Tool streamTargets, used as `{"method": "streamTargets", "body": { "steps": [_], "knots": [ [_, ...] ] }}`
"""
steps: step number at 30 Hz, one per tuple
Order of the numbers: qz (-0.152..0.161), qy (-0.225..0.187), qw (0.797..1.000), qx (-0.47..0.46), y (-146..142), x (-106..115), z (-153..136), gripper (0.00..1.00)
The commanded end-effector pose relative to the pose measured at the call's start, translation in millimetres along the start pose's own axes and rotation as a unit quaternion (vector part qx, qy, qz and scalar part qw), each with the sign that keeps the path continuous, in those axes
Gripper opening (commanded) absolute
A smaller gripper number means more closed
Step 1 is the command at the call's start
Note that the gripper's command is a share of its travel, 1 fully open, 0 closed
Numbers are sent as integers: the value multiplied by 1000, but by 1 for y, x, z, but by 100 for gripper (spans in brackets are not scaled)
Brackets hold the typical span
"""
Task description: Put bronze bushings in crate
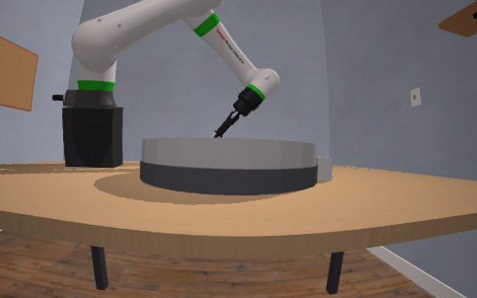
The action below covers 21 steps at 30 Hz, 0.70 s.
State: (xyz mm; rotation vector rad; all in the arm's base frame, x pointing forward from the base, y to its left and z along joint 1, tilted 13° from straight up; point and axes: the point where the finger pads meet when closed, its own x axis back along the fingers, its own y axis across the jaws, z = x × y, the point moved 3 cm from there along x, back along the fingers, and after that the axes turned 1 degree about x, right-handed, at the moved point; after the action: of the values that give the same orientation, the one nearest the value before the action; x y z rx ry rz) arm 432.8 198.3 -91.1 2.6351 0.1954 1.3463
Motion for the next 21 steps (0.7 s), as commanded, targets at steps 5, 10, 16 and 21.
{"method": "streamTargets", "body": {
  "steps": [5,10,16,21],
  "knots": [
    [0,0,1000,0,0,0,0,0],
    [0,0,1000,0,0,-1,1,0],
    [0,0,1000,0,0,-6,5,0],
    [0,0,1000,0,0,-11,9,0]
  ]
}}
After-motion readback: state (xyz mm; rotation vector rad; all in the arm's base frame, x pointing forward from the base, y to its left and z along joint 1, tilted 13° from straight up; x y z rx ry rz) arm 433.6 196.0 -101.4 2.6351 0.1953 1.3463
